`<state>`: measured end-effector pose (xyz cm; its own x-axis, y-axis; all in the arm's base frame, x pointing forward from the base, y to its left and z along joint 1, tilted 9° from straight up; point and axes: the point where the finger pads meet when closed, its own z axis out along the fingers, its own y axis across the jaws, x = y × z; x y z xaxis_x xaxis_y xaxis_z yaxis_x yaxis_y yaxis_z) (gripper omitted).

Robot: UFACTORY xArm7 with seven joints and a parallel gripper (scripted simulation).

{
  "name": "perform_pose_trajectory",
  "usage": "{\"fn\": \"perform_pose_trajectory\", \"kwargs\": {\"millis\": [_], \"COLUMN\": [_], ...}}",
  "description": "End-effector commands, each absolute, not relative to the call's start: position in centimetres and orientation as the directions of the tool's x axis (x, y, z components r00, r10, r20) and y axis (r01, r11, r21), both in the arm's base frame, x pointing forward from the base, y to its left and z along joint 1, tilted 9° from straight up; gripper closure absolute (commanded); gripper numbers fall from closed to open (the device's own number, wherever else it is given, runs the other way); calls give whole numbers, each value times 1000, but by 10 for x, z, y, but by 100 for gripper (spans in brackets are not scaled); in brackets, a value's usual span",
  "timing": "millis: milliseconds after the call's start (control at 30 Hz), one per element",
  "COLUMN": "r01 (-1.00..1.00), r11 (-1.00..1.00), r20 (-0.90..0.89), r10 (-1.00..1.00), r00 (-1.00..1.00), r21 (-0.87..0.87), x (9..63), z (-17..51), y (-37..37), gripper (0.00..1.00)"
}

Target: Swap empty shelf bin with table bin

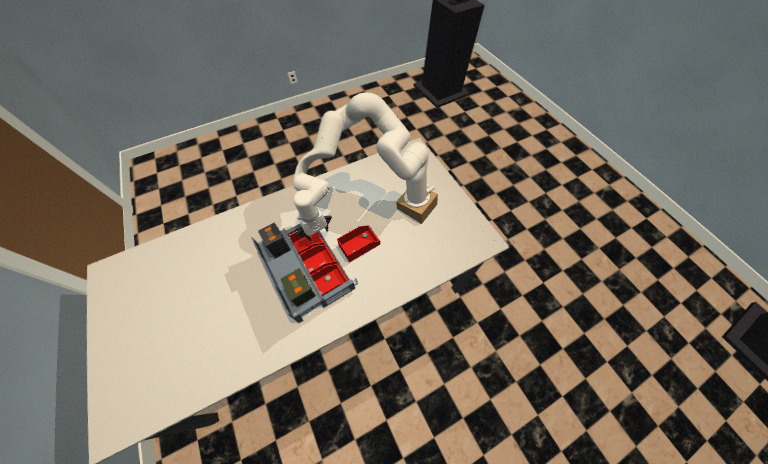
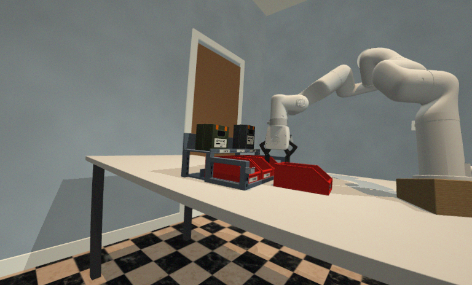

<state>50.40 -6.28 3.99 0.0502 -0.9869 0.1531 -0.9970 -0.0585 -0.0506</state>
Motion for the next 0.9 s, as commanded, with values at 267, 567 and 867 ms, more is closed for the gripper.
{"fn": "perform_pose_trajectory", "kwargs": {"millis": [267,567,867], "r01": [-997,-997,-997], "r11": [-60,-60,-60], "r20": [154,154,154], "r10": [-987,-987,-987], "r00": [51,51,51], "r21": [-54,-54,-54], "x": [505,505,506], "z": [42,40,38], "y": [-62,-62,-63], "gripper": [5,5,5]}}
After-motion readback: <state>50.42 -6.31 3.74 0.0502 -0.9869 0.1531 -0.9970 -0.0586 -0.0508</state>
